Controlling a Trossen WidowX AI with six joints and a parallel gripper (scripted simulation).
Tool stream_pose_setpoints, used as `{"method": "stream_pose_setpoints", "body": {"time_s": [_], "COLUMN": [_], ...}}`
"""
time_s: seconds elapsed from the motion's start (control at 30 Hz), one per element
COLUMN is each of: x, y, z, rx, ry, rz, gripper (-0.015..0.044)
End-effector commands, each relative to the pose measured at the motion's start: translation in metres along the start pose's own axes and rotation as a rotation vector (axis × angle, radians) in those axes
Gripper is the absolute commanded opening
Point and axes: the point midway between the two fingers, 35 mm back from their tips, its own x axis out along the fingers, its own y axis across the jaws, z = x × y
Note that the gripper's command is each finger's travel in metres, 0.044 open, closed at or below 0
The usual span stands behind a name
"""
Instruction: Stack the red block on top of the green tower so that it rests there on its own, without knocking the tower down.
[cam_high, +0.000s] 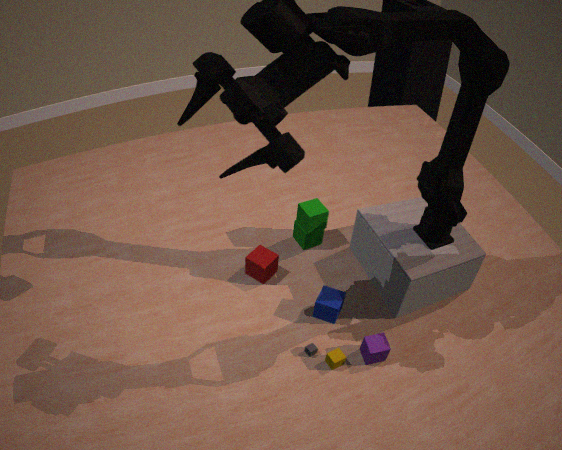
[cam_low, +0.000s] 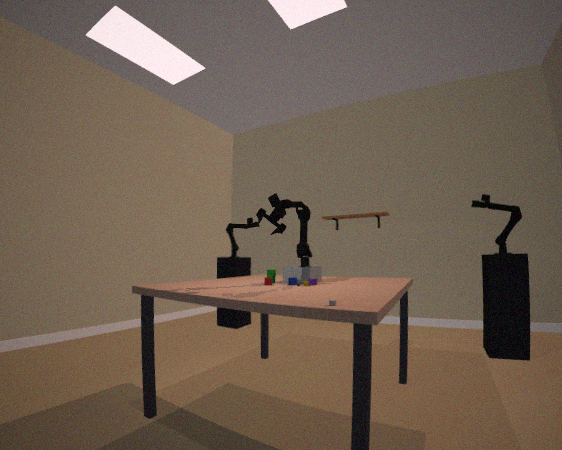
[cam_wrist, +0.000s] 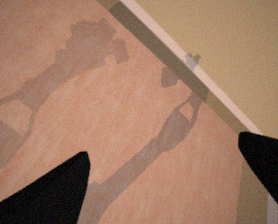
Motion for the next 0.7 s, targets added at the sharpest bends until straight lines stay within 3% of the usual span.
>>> {"method": "stream_pose_setpoints", "body": {"time_s": [0.0,0.33,0.67], "x": [0.04,0.068,0.068], "y": [0.033,0.112,0.12], "z": [-0.056,-0.17,-0.174], "rx": [0.052,0.205,0.217], "ry": [0.187,0.55,0.572], "rz": [0.18,0.573,0.6], "gripper": [0.044,0.044,0.044]}}
